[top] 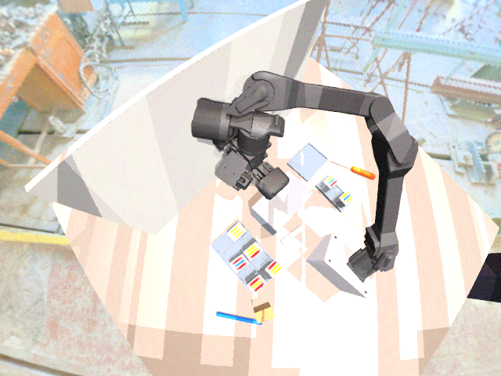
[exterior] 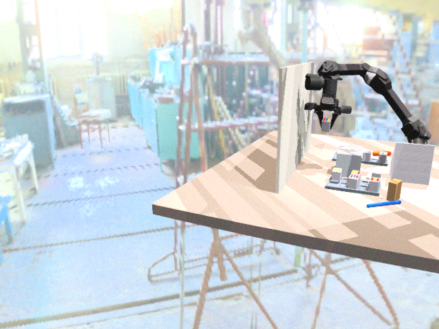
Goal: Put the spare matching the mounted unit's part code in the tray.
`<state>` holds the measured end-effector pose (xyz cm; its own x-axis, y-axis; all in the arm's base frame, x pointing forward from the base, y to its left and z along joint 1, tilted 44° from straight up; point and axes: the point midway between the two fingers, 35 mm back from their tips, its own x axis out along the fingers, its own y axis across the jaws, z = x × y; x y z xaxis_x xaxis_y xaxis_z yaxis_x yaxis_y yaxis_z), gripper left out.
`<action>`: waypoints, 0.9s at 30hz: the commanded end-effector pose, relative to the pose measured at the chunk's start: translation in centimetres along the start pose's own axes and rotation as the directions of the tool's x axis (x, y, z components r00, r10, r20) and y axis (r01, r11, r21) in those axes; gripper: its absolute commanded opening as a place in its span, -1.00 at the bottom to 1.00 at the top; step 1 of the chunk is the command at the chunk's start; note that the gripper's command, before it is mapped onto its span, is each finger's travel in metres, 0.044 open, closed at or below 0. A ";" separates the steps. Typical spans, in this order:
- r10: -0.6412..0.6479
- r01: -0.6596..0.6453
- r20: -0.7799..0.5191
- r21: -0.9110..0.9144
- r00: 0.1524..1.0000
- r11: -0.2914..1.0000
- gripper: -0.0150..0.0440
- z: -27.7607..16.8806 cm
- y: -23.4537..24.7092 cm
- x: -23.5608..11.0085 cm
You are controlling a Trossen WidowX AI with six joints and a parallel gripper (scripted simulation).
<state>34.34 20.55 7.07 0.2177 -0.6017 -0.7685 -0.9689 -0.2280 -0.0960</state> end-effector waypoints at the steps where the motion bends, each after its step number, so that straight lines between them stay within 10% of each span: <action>1: -0.010 0.010 -0.004 -0.010 1.000 1.000 -0.49 -2.8 -0.3 -0.3; 27: 0.008 -0.008 -0.053 0.002 0.999 1.000 -0.49 -22.1 3.1 0.1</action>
<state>34.72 4.62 19.53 0.2187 -0.6318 -0.7436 -0.9704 -0.2208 -0.0978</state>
